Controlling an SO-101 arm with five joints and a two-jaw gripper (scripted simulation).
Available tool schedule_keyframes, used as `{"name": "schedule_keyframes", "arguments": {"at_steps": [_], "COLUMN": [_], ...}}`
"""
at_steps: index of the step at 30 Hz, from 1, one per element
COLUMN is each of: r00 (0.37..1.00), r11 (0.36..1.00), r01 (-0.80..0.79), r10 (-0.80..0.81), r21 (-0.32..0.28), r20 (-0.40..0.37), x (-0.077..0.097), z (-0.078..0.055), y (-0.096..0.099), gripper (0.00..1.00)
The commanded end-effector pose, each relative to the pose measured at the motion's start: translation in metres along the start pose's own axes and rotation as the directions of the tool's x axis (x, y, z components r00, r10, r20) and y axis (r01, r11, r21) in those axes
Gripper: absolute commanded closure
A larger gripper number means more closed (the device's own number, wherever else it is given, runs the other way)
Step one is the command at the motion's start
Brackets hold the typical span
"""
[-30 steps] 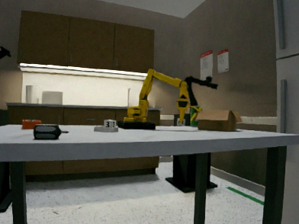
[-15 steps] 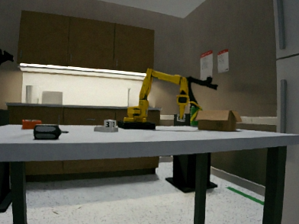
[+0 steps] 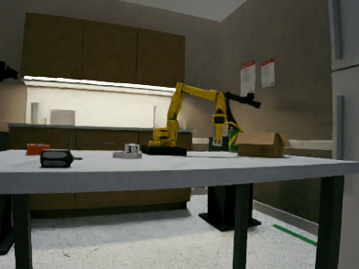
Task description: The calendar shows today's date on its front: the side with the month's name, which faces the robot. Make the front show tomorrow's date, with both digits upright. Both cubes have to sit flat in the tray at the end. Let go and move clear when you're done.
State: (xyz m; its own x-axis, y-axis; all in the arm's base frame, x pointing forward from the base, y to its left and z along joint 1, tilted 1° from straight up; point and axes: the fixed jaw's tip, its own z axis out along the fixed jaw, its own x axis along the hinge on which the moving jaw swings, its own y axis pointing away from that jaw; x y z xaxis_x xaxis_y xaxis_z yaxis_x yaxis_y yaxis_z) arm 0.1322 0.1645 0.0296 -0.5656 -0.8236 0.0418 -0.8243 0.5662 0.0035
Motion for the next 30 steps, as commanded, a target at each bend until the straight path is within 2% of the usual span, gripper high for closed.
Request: {"name": "schedule_keyframes", "arguments": {"at_steps": [1,18,24,30], "r00": [0.999,0.968,0.921,0.838], "r11": [1.0,0.969,0.922,0.838], "r01": [0.03,0.248,0.388,0.545], "r10": [-0.03,-0.249,-0.388,-0.545], "r21": [0.003,0.009,0.012,0.016], "r20": [0.027,0.026,0.025,0.022], "x": [-0.0029,-0.0012,0.0,0.0012], "z": [-0.0058,-0.005,-0.0045,-0.0038], "y": [0.0007,-0.001,-0.0024,-0.0042], "gripper": [1.0,1.0,1.0,1.0]}}
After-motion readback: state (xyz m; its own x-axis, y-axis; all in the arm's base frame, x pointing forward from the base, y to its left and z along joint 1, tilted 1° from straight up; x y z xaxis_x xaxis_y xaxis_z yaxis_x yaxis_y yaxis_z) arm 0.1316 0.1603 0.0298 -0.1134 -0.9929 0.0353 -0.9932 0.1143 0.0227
